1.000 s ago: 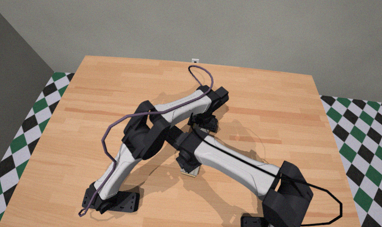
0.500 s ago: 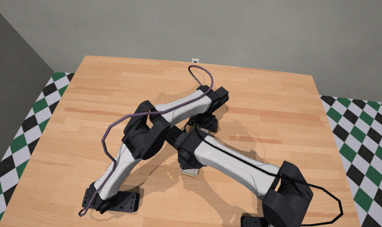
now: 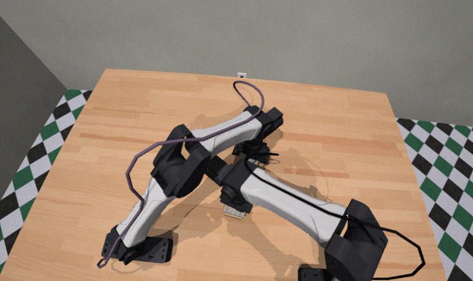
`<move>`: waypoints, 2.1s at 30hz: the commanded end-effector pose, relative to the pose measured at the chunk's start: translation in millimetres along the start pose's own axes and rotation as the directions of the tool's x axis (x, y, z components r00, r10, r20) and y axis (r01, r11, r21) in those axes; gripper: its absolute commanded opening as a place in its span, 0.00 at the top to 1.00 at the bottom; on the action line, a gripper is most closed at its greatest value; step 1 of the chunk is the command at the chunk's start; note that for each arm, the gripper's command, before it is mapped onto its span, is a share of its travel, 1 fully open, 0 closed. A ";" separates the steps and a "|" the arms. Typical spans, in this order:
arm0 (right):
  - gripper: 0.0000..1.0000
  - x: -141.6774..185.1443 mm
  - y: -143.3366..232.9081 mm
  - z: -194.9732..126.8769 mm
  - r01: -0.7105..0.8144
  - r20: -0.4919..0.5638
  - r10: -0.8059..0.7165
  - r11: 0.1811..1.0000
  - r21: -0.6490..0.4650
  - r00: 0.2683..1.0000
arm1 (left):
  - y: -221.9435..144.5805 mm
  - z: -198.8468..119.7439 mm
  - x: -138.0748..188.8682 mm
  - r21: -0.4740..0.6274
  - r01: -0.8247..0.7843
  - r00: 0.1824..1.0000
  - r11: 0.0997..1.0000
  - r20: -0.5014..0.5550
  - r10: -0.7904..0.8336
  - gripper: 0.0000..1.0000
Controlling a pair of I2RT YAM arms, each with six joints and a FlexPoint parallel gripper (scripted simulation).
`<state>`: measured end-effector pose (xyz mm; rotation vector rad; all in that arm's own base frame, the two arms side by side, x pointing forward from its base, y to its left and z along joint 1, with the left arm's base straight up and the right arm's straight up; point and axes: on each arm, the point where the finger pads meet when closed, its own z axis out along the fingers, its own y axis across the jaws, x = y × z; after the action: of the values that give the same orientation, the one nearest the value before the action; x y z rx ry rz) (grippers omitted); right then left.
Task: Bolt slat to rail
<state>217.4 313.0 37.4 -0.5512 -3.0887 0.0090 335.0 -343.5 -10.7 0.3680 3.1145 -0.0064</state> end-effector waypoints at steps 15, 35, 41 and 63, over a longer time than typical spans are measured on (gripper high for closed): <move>0.86 -1.8 2.0 -9.1 -0.576 -0.015 0.576 0.817 -0.038 0.818 | -1.0 -6.9 -3.4 0.010 0.001 1.000 1.000 0.017 -0.001 0.33; 0.86 -1.4 1.5 -3.9 -0.569 -0.005 0.569 0.822 -0.018 0.823 | -1.0 -6.9 -3.4 0.010 0.001 1.000 1.000 0.017 -0.001 0.33; 0.86 -1.4 1.5 -3.9 -0.569 -0.005 0.569 0.822 -0.018 0.823 | -1.0 -6.9 -3.4 0.010 0.001 1.000 1.000 0.017 -0.001 0.33; 0.64 -0.7 1.5 -2.1 -0.565 -0.003 0.565 0.825 -0.009 0.825 | -1.0 -6.9 -3.4 0.010 0.001 1.000 1.000 0.017 -0.001 0.33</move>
<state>217.5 313.1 36.7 -1.4411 -2.7891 0.0091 335.0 -343.5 -10.7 0.3681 3.1144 -0.0062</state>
